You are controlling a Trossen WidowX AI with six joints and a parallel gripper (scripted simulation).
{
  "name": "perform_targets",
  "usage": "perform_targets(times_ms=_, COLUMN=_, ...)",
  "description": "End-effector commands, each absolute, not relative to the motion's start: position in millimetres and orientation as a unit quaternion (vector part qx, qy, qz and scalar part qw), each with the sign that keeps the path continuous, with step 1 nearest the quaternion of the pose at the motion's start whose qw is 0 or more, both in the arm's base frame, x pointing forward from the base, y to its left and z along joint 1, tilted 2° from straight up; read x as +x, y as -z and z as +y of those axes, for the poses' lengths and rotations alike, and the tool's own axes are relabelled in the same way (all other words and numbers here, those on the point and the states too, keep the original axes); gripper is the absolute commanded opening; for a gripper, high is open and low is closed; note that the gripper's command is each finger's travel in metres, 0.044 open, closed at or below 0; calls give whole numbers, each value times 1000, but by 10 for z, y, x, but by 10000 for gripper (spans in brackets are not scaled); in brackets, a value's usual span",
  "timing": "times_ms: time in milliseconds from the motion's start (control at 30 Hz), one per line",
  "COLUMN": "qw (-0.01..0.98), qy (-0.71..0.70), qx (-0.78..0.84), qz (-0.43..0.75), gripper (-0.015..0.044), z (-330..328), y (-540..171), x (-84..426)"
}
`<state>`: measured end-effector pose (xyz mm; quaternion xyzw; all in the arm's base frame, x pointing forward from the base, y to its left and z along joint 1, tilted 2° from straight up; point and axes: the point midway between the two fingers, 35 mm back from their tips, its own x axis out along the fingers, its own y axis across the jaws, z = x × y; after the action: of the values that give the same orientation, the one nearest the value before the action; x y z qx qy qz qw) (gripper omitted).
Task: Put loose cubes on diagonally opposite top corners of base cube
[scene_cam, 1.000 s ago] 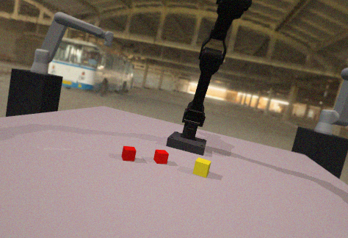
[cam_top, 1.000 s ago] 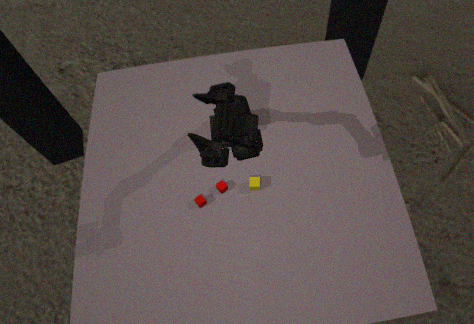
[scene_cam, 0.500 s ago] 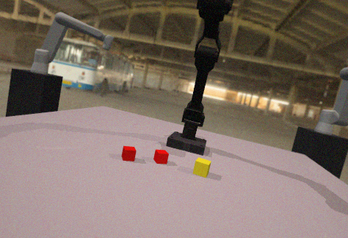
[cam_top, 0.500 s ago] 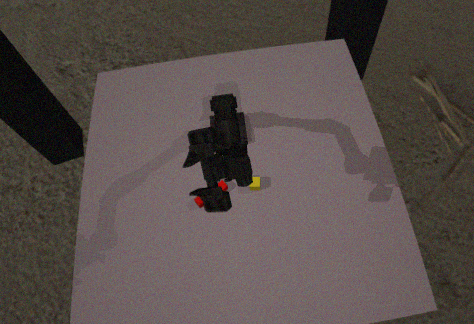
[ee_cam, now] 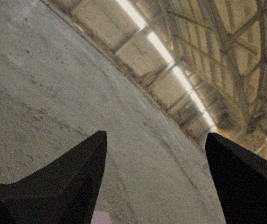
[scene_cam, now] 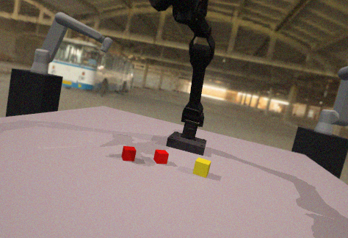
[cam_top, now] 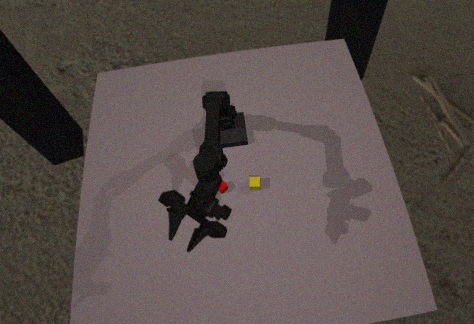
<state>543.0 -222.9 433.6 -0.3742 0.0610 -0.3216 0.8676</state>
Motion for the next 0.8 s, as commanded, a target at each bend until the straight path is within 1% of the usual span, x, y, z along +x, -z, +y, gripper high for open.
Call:
perform_targets(times_ms=0, qw=915, qy=274, qx=-244, qz=170, gripper=265, z=-2427, y=-3570, x=5307)
perform_targets(times_ms=200, qw=919, qy=258, qx=-100, qz=281, gripper=265, z=-2518, y=-2841, x=5015)
perform_targets(times_ms=400, qw=879, qy=270, qx=58, qz=389, gripper=265, z=-2496, y=-2189, x=4547)
perform_targets(times_ms=600, qw=789, qy=307, qx=219, qz=485, gripper=265, z=-2350, y=-1678, x=3946)
perform_targets(times_ms=767, qw=674, qy=356, qx=343, qz=550, gripper=265, z=-2135, y=-1397, x=3383)
